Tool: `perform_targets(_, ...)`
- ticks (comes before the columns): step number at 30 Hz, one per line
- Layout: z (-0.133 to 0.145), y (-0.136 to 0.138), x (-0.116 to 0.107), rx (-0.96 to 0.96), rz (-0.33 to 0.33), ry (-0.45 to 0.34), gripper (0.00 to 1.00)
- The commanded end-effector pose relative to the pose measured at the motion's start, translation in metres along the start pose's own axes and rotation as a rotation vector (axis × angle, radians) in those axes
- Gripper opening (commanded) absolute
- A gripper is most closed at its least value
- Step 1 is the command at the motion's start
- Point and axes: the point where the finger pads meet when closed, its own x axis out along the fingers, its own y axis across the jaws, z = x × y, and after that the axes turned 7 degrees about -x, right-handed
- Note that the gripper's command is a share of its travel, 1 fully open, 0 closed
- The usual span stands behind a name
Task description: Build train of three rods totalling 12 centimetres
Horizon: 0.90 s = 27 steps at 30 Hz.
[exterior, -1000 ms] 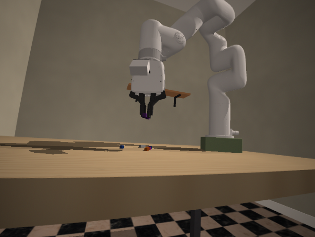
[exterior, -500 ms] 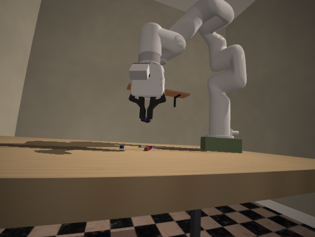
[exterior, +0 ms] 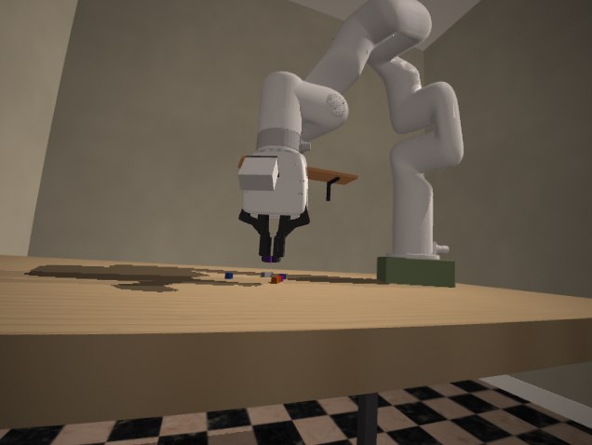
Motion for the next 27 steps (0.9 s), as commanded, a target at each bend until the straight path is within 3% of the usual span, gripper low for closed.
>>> perform_targets(1, -0.001, 0.001, 0.011, 0.000, 0.001, 0.001, 0.04)
perform_targets(8, -0.001, 0.001, 0.021, 0.000, 0.001, 0.001, 0.04)
perform_targets(27, -0.001, 0.001, 0.022, 0.000, 0.001, 0.001, 0.04)
